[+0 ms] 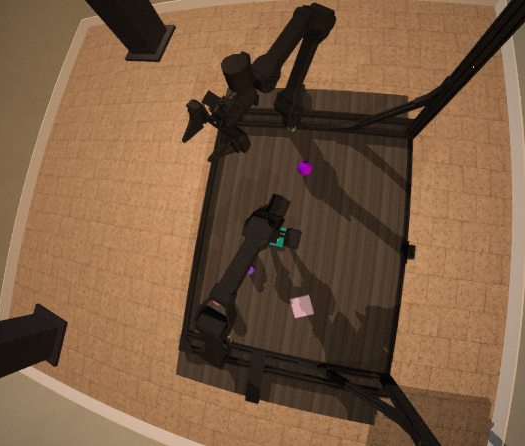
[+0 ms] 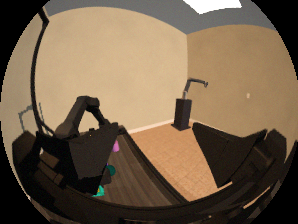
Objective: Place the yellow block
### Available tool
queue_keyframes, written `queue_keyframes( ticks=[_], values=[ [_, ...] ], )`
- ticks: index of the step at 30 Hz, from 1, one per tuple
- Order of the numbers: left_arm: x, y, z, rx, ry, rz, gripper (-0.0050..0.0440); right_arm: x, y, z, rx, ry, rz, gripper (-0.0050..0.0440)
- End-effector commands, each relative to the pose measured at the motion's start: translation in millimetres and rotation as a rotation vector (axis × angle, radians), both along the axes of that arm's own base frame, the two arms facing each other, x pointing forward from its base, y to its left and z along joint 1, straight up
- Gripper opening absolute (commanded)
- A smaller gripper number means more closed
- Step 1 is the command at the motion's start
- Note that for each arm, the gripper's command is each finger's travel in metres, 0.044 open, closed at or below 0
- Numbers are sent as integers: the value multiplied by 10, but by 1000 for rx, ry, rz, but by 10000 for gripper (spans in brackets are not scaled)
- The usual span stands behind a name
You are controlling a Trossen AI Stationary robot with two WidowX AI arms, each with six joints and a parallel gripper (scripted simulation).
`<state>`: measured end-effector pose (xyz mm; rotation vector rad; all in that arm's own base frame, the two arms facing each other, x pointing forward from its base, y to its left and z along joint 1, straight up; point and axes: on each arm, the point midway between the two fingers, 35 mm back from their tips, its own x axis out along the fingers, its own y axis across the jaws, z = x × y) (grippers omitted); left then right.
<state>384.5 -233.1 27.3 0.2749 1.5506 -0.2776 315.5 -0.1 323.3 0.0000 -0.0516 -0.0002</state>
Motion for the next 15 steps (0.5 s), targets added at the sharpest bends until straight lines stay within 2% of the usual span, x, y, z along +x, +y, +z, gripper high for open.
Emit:
queue_keyframes(
  ticks=[1,9,10,13,15],
  values=[
    [0,0,-3,1,0,-1,440,2,1,-4,0,2,0,440],
    [0,0,-3,1,0,-1,440,2,1,-4,0,2,0,440],
    [1,-1,24,1,0,0,440,2,1,-4,0,2,0,440],
    [2,2,309,2,2,0,440,2,1,-4,0,2,0,440],
    [1,3,336,2,2,0,440,2,1,-4,0,2,0,440]
  ],
)
